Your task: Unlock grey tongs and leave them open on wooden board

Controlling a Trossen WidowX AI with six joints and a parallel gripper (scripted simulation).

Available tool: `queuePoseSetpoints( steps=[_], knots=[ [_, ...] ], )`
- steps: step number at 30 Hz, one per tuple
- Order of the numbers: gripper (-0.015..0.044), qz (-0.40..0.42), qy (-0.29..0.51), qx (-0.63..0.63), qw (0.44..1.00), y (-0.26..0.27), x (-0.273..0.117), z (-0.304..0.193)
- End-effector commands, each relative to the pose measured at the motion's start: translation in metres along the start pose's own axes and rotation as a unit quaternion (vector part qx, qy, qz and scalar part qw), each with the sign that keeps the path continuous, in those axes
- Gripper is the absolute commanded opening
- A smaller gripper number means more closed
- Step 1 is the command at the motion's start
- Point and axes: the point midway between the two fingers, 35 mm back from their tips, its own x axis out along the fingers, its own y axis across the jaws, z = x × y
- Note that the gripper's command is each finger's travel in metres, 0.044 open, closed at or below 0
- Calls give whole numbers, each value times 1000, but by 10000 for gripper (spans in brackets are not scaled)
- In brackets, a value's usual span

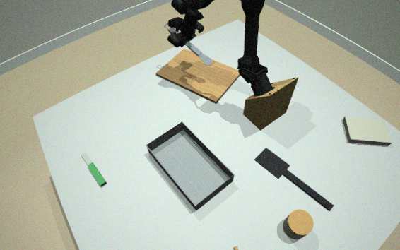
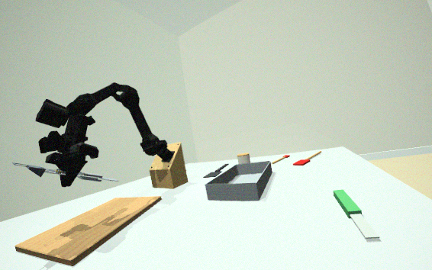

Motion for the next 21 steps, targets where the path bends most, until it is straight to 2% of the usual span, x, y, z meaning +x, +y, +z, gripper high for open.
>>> queuePoseSetpoints(
  steps=[1,21],
  knots=[
    [-150,5,-37,1,999,0,-4,2],
    [-150,14,-228,-5,974,-1,-33,4]
  ],
)
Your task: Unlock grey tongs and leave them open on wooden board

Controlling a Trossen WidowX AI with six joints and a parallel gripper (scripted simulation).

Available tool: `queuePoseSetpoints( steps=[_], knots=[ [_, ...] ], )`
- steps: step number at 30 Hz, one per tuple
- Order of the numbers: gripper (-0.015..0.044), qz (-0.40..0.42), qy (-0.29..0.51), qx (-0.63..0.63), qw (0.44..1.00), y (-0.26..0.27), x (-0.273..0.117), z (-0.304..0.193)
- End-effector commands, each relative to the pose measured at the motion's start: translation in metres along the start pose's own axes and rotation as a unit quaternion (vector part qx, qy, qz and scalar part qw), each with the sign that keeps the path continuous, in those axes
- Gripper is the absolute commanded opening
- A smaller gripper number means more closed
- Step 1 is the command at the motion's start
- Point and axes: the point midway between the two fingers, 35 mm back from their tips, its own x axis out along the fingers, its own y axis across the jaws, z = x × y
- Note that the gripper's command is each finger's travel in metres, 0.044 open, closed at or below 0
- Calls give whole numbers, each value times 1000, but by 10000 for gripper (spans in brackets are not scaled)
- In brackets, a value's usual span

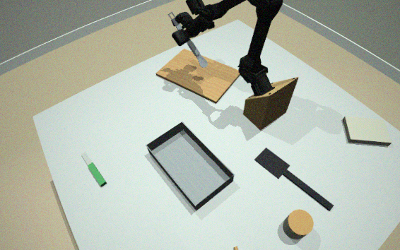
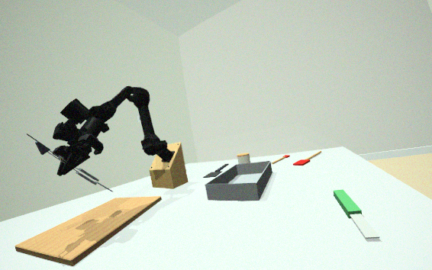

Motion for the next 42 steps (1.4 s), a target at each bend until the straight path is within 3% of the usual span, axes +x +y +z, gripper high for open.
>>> queuePoseSetpoints(
  steps=[1,21,42],
  knots=[
    [-150,4,-39,-7,999,1,-8,2],
    [-150,6,-221,-51,974,8,-54,2],
    [-150,6,-223,-51,974,8,-54,2]
  ],
)
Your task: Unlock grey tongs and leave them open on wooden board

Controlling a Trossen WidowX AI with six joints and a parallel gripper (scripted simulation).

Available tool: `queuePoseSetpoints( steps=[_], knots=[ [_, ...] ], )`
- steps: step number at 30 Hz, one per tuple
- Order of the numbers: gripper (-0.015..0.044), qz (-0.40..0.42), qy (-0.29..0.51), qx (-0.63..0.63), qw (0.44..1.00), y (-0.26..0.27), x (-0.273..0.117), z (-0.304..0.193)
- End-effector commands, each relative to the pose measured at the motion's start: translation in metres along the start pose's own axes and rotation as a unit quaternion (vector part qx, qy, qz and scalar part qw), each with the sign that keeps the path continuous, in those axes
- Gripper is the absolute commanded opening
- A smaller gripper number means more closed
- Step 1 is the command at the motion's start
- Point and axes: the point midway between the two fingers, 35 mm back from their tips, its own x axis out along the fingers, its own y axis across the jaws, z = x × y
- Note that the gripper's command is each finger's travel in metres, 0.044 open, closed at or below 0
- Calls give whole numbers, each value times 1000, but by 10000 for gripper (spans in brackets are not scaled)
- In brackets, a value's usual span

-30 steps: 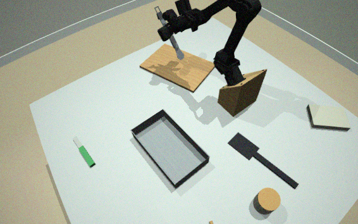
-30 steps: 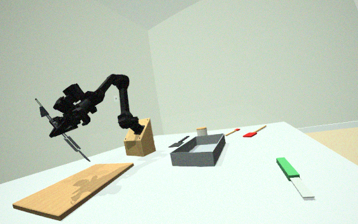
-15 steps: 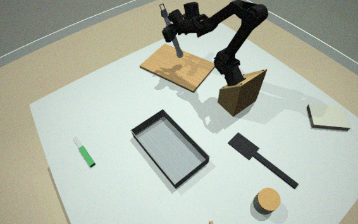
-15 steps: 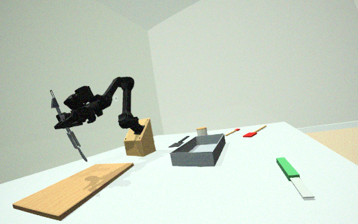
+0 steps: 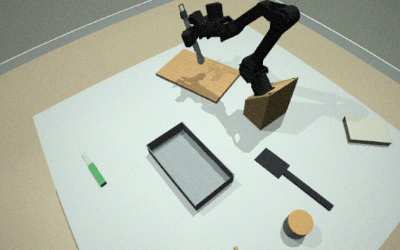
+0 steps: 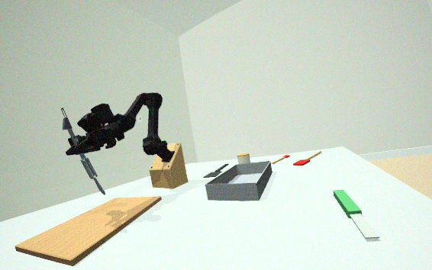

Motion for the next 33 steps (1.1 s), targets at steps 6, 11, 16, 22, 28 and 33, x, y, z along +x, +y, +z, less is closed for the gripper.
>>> queuePoseSetpoints(
  steps=[6,11,16,22,28,33],
  knots=[
    [-150,2,-3,-3,1000,1,0,1],
    [-150,2,-3,-3,1000,1,0,1],
    [-150,2,-3,-3,1000,1,0,1],
    [-150,2,24,6,1000,-1,8,-1],
    [-150,1,73,20,997,-3,20,-6],
    [-150,0,114,30,993,-4,29,-11]
  ],
)
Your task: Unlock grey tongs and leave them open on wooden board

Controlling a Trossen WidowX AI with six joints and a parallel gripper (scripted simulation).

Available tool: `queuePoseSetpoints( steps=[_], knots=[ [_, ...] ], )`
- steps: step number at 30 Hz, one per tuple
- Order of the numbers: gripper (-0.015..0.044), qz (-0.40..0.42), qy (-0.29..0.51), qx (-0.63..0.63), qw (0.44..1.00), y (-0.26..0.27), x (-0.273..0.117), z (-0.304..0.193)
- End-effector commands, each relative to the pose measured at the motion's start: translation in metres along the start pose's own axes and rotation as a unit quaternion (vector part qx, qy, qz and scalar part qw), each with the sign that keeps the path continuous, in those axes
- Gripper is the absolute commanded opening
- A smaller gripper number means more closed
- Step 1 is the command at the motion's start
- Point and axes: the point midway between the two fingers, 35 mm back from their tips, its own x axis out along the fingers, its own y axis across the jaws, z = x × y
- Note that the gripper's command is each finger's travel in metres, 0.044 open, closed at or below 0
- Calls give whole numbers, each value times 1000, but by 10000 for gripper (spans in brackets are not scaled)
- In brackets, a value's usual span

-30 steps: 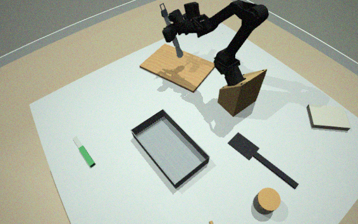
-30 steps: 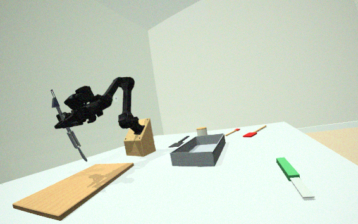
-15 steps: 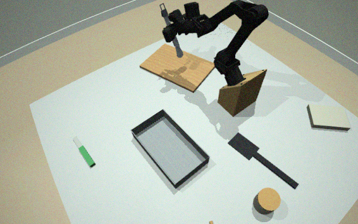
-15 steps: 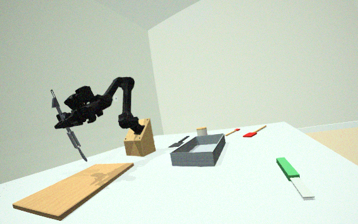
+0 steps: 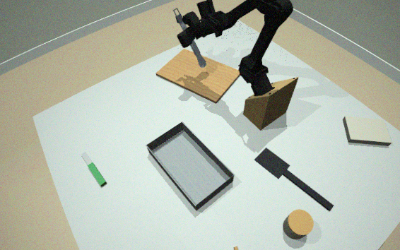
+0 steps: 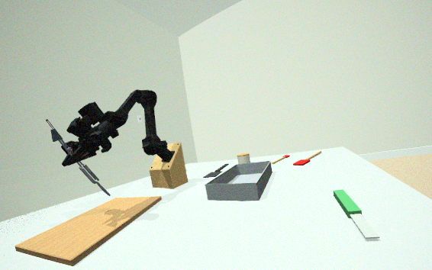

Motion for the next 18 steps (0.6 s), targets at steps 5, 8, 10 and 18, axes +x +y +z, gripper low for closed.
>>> queuePoseSetpoints(
  steps=[5,8,10,18],
  knots=[
    [-150,-4,55,15,998,-3,13,3],
    [-150,-4,79,19,997,-4,18,1],
    [-150,-5,96,22,995,-4,21,-1],
    [-150,-7,162,28,986,-4,31,-7]
  ],
)
